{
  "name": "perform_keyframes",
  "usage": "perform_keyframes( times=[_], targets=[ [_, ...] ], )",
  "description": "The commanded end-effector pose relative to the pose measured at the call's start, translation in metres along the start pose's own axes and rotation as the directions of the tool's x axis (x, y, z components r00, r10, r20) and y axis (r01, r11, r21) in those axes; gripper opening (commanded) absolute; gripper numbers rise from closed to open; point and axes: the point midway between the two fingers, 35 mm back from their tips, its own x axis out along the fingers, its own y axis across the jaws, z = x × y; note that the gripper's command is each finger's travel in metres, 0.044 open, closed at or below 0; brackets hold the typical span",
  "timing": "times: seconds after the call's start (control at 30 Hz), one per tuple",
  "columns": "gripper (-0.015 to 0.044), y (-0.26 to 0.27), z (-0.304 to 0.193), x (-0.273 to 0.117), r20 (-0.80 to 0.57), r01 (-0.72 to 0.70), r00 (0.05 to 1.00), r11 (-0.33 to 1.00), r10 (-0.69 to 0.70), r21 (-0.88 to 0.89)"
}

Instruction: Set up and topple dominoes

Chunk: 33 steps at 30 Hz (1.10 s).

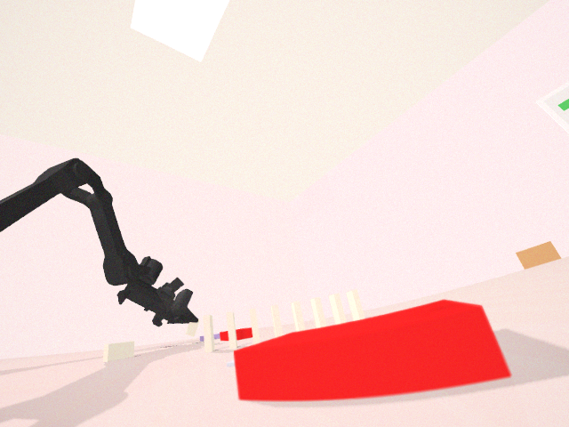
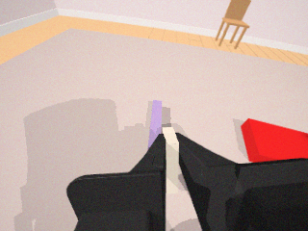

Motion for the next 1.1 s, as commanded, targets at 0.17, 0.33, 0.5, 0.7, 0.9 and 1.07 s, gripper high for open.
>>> perform_keyframes(
  times=[0.17, 0.33, 0.5, 0.7, 0.9, 1.07],
  targets=[
    [0.0026, -0.006, 0.0, -0.019, 0.139, 0.032, 0.99, 0.999, -0.034, 0.014],
    [0.0026, -0.011, -0.001, -0.03, 0.203, 0.05, 0.978, 0.998, -0.056, 0.031],
    [0.0026, -0.018, -0.004, -0.043, 0.263, 0.069, 0.961, 0.996, -0.082, 0.056],
    [0.0026, -0.029, -0.007, -0.061, 0.328, 0.09, 0.937, 0.991, -0.117, 0.096],
    [0.0026, -0.041, -0.011, -0.08, 0.384, 0.108, 0.91, 0.984, -0.156, 0.143],
    [0.0026, -0.053, -0.014, -0.097, 0.423, 0.12, 0.886, 0.975, -0.19, 0.187]
  ],
)
